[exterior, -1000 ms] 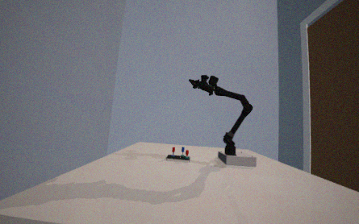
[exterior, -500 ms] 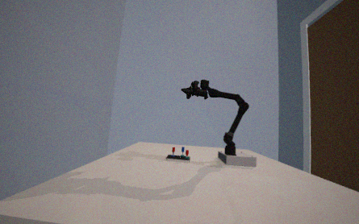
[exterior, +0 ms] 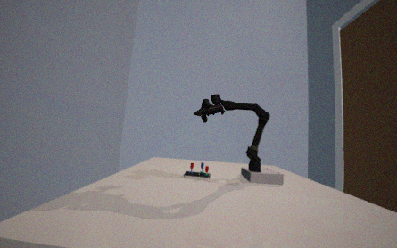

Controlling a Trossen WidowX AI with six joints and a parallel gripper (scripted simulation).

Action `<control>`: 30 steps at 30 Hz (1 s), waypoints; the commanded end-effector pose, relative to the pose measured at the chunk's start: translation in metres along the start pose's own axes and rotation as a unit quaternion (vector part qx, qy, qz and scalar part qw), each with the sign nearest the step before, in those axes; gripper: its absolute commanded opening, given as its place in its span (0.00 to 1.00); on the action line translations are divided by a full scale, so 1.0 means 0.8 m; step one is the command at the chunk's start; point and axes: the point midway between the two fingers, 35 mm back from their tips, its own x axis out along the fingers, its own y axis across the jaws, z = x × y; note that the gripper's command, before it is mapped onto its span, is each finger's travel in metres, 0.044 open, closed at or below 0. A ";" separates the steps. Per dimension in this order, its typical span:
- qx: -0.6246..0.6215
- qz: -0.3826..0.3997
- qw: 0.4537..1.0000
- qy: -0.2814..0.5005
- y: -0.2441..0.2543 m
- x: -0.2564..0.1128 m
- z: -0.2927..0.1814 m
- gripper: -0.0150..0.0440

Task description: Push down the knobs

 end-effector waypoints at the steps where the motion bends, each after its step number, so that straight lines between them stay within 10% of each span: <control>1: 0.045 -0.024 0.998 0.039 -0.012 0.019 -0.026 0.25; 30: 0.281 -0.323 0.857 0.288 -0.083 0.060 -0.255 0.25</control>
